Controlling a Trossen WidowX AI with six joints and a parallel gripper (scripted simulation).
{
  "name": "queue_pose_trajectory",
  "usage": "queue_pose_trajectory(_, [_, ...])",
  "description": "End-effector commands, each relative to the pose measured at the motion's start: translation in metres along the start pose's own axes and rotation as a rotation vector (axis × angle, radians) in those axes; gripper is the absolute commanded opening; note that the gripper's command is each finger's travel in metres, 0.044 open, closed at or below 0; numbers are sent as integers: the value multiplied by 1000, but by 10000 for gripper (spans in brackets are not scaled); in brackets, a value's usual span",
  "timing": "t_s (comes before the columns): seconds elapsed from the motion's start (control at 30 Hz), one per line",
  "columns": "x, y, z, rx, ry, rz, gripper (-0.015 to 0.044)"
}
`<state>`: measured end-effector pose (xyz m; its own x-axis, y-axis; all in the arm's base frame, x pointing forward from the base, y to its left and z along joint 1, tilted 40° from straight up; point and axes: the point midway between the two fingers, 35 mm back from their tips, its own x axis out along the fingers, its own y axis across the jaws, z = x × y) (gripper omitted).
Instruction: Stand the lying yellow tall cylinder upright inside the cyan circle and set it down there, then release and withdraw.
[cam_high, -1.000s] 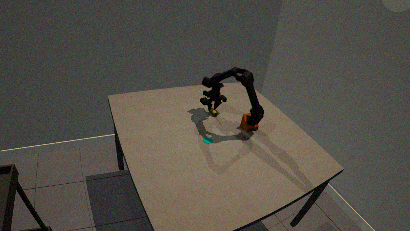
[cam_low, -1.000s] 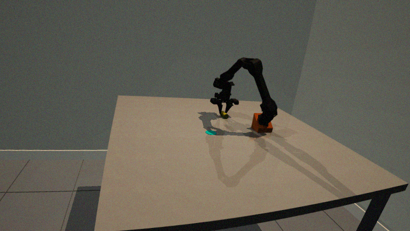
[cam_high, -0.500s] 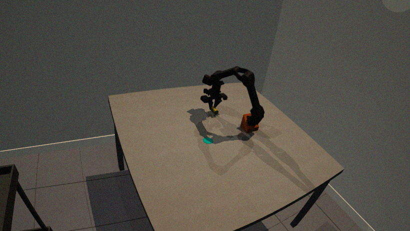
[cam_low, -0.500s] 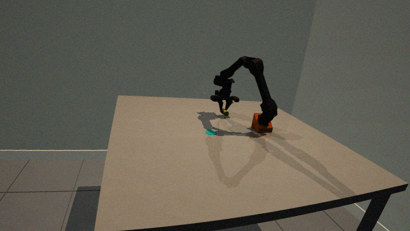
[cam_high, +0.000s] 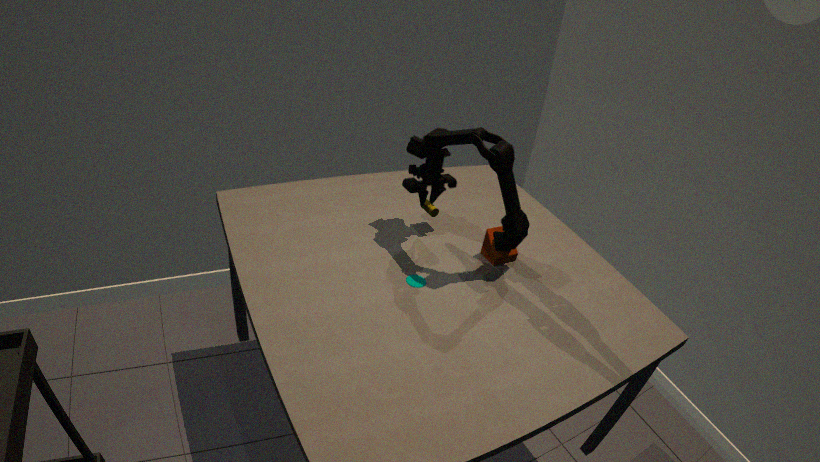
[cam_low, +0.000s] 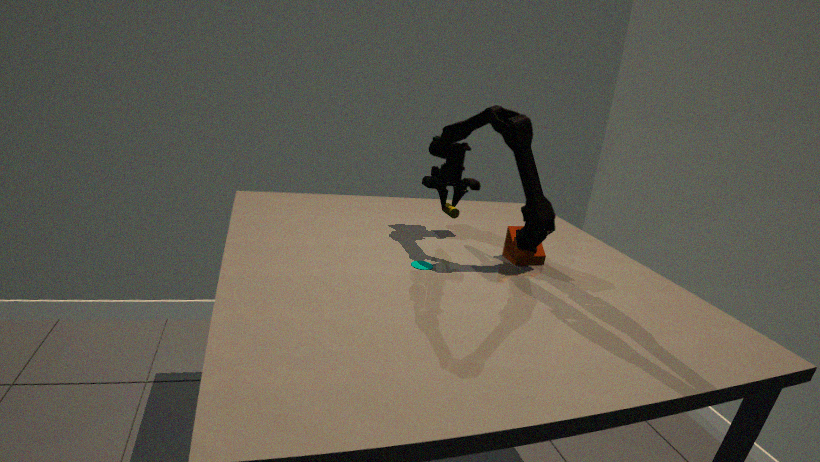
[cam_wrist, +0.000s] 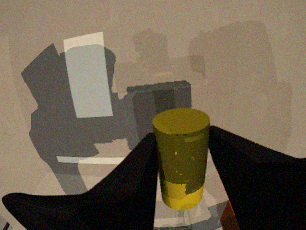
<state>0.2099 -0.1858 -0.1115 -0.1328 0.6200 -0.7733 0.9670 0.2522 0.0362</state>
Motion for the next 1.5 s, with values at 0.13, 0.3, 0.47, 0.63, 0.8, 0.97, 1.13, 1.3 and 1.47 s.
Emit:
queue_pose_trajectory(0.13, [-26,-1,-1,-7,-7,-2,105])
queue_pose_trajectory(0.3, [-42,-2,-3,-7,-7,-2,105])
queue_pose_trajectory(0.47, [-45,2,-5,-21,-9,-2,105])
queue_pose_trajectory(0.63, [-49,14,-13,-71,-16,-3,105])
queue_pose_trajectory(0.8, [-53,26,-21,-121,-22,-4,105])
queue_pose_trajectory(0.97, [-56,39,-29,-172,-27,-5,105])
queue_pose_trajectory(1.13, [-59,51,-38,-222,-32,-5,105])
queue_pose_trajectory(1.3, [-61,62,-48,-273,-36,-6,105])
queue_pose_trajectory(1.47, [-63,74,-58,-325,-39,-7,105])
